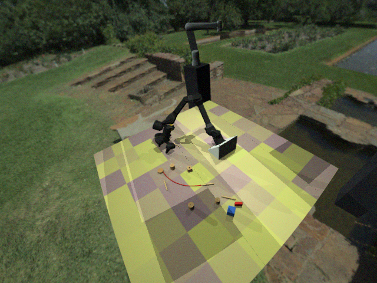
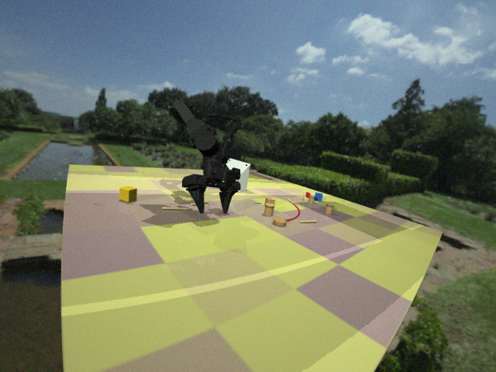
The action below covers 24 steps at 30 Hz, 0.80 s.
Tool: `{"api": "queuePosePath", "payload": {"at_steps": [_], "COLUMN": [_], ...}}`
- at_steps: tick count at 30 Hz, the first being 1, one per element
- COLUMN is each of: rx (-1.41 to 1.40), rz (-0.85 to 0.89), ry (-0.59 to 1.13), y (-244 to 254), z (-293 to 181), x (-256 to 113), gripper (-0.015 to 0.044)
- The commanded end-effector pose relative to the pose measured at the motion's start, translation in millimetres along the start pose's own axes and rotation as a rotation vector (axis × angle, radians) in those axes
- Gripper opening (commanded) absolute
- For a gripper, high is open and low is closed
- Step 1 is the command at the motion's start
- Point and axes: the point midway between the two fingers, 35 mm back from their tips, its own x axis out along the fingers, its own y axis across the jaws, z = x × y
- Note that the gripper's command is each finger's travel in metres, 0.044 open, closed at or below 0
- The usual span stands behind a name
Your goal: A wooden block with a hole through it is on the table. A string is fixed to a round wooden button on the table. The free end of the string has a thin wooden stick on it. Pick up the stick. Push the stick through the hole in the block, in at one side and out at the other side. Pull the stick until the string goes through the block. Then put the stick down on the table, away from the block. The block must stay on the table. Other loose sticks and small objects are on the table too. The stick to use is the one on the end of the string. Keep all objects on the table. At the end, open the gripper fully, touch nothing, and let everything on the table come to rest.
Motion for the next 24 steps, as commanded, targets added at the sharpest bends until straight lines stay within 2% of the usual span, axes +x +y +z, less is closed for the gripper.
{"api": "queuePosePath", "payload": {"at_steps": [1,8,15,18,24], "rx": [-0.200,-0.665,-1.287,-1.412,-1.412], "rz": [0.128,0.322,0.418,0.419,0.419], "ry": [0.019,0.076,0.186,0.214,0.214], "y": [55.6,164.8,261.8,276.6,276.6], "z": [27.4,55.8,50.1,46.2,46.2], "x": [-0.6,-24.0,-69.5,-79.5,-79.5], "gripper": [0.0440,0.0440,0.0440,0.0440,0.0440]}}
